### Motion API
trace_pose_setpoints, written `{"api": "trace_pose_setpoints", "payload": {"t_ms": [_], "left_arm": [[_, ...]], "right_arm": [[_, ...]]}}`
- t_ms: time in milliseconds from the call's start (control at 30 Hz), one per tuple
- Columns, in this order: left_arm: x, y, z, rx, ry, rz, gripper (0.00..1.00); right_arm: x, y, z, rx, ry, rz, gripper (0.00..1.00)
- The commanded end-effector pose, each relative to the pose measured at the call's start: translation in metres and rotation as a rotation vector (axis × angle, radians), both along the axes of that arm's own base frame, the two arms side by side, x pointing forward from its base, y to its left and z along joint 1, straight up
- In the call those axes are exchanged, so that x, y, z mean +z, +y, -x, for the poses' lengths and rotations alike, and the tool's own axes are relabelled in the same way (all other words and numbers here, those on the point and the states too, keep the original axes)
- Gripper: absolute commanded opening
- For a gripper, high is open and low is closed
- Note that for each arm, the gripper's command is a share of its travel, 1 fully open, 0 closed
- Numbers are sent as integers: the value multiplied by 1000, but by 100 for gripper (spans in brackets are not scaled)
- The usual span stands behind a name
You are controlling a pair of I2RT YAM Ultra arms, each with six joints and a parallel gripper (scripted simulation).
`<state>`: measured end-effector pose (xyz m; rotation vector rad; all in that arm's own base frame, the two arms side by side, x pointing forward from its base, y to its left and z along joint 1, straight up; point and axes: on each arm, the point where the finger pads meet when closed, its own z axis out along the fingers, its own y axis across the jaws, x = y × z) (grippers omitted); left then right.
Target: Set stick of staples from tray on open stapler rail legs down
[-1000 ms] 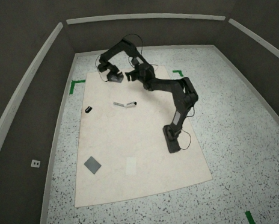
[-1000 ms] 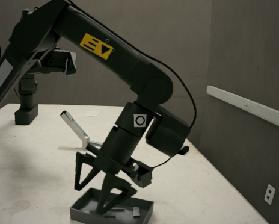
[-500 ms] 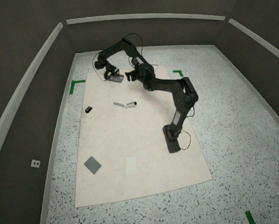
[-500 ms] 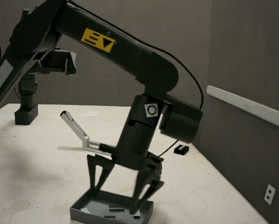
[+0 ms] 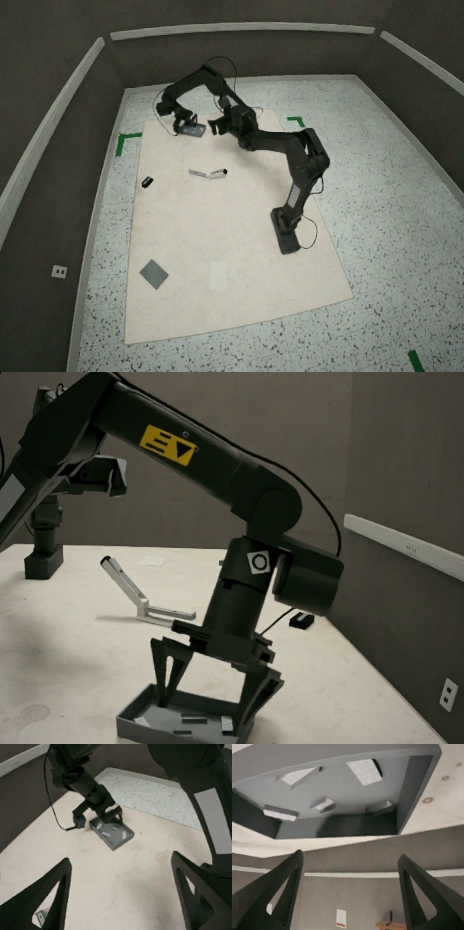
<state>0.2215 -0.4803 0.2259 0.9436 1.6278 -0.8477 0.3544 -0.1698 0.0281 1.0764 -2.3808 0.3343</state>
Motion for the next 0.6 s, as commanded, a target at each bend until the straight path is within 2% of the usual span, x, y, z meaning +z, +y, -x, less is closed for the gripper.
{"api": "trace_pose_setpoints", "payload": {"t_ms": [0, 100, 200, 300, 333, 400, 467, 567], "left_arm": [[7, 2, -2, 3, -8, 17, 100], [7, 2, -2, 3, -8, 17, 100], [7, 2, -2, 3, -8, 17, 100], [7, 2, -2, 3, -8, 17, 100], [7, 2, -2, 3, -8, 17, 100], [7, 2, -2, 3, -8, 17, 100], [7, 2, -2, 3, -8, 17, 100], [7, 2, -2, 3, -8, 17, 100]], "right_arm": [[6, -8, -8, 5, -27, 14, 100], [6, -5, -6, 11, -22, 13, 100], [7, -11, -24, -3, -113, 26, 66], [14, -14, -37, -114, -234, 32, 32], [16, -15, -37, -159, -264, 34, 27], [17, -15, -39, -243, -313, 35, 27], [17, -15, -39, -243, -313, 35, 27], [14, -13, -38, -378, -372, 33, 27]]}}
